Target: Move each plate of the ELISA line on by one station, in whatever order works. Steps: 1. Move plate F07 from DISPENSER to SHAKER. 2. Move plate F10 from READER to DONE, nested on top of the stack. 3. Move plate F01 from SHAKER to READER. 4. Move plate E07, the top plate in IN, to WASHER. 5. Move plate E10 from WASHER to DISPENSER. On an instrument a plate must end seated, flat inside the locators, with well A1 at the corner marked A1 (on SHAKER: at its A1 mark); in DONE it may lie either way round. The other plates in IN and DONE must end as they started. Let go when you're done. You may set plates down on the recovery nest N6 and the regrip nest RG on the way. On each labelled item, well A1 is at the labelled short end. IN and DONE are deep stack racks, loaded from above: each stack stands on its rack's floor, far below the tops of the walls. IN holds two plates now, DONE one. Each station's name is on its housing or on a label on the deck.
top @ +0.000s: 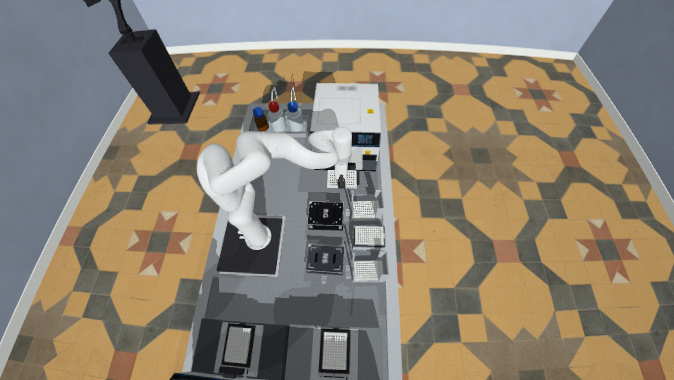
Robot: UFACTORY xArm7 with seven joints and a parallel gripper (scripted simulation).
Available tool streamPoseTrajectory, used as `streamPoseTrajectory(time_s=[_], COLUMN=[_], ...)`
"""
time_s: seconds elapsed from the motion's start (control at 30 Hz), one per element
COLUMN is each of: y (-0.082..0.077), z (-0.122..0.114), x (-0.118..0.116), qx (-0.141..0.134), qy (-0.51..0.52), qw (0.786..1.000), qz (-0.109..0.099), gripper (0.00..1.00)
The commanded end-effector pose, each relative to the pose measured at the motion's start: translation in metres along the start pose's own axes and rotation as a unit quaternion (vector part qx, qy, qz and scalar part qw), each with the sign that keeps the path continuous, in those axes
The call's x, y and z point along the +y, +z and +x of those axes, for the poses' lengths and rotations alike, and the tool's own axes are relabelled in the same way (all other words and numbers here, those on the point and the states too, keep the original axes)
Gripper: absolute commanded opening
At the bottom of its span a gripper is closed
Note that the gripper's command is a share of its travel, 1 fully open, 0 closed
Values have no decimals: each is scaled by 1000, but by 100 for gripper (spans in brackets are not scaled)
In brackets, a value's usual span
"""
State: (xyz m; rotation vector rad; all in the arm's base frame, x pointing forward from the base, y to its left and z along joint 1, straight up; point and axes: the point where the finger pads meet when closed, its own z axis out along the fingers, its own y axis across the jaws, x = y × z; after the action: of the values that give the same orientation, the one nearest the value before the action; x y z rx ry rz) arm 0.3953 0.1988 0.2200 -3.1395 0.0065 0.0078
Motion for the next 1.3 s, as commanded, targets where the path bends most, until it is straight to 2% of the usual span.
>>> streamPoseTrajectory(time_s=[0.0,0.2,0.37,1.27], y=[-2,-2,-2,-2], z=[-1,-3,-4,-13], x=[15,34,39,122], qx=[2,2,2,2], qy=[0,0,-3,-7], qw=[1000,1000,1000,1000], qz=[1,1,1,1], gripper=[0,0,0,0])
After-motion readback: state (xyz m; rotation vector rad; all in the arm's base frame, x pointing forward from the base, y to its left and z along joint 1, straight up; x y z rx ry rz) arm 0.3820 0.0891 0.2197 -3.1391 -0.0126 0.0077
